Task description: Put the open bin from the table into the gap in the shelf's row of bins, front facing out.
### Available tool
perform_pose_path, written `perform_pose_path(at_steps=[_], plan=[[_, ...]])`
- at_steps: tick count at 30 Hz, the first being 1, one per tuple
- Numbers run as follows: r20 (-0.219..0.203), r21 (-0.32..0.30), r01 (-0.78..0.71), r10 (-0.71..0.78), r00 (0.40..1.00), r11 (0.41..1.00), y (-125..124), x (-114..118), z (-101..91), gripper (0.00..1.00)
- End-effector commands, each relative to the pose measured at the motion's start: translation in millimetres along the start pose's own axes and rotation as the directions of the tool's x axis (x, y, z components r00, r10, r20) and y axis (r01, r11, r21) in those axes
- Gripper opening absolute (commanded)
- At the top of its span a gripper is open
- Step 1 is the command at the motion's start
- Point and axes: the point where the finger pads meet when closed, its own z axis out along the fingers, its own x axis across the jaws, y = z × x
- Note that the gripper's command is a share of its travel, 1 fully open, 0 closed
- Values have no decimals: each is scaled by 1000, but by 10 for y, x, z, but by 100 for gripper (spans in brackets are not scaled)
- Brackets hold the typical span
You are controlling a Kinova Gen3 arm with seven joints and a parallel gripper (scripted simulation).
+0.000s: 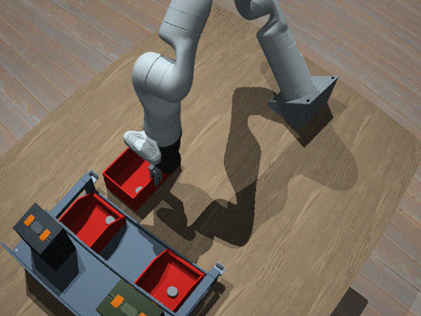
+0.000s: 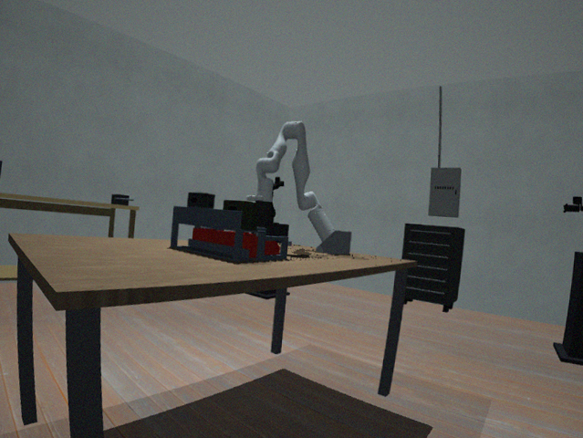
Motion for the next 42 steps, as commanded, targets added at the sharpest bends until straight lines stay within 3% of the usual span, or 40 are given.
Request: perform_pose_path(at_steps=[1, 42], plan=[[1, 2, 0, 0, 1000, 1000, -5, -3, -7, 0], [1, 2, 0, 0, 1000, 1000, -5, -3, -100, 0]])
